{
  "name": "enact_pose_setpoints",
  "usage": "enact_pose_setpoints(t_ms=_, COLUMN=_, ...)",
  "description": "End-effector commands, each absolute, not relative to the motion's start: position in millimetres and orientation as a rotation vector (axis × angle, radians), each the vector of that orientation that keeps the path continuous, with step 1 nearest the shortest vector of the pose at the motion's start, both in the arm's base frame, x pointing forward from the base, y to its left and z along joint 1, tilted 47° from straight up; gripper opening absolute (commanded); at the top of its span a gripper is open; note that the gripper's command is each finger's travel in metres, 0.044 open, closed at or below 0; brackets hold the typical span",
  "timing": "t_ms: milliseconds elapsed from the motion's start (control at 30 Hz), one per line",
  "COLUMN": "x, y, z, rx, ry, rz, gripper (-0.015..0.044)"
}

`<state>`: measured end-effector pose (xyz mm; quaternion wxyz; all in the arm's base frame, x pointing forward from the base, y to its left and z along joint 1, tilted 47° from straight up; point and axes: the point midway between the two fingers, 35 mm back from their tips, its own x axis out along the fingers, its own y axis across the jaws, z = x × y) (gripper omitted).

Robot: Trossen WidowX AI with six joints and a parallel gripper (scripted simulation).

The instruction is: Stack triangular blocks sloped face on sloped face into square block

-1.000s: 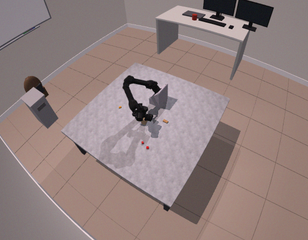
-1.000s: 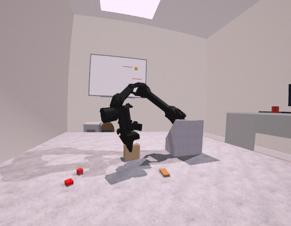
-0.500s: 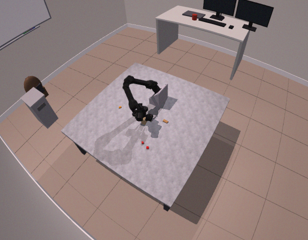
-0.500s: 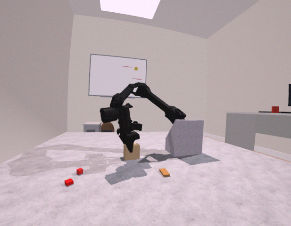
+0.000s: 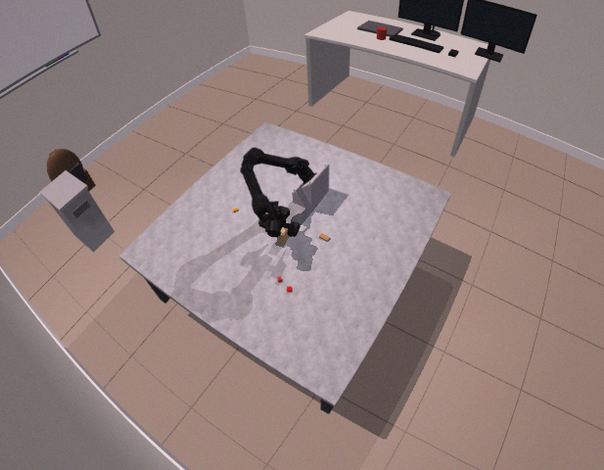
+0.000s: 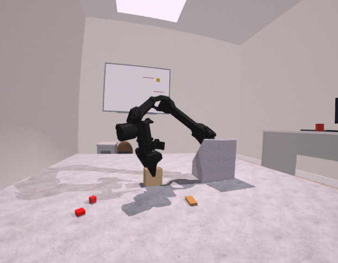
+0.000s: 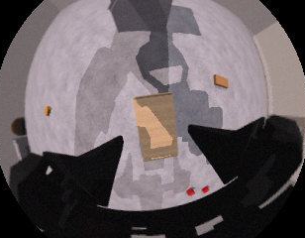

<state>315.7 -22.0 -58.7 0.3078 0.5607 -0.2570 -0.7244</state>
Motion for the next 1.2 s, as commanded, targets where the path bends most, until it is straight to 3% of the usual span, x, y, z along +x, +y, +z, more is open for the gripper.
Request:
enact_pose_setpoints(t_ms=0, x=328.9, y=10.8, z=-34.1, rx=1.506, ry=-0.670, rz=-1.905, gripper=0.0440)
enact_pose_setpoints(t_ms=167, x=333.5, y=53.5, z=6.8, rx=1.504, ry=-0.673, rz=-1.906, gripper=0.0440)
enact_pose_setpoints(t_ms=1167, x=335.6, y=52.8, z=3.2, rx=1.523, ry=-0.658, rz=-1.885, gripper=0.0440)
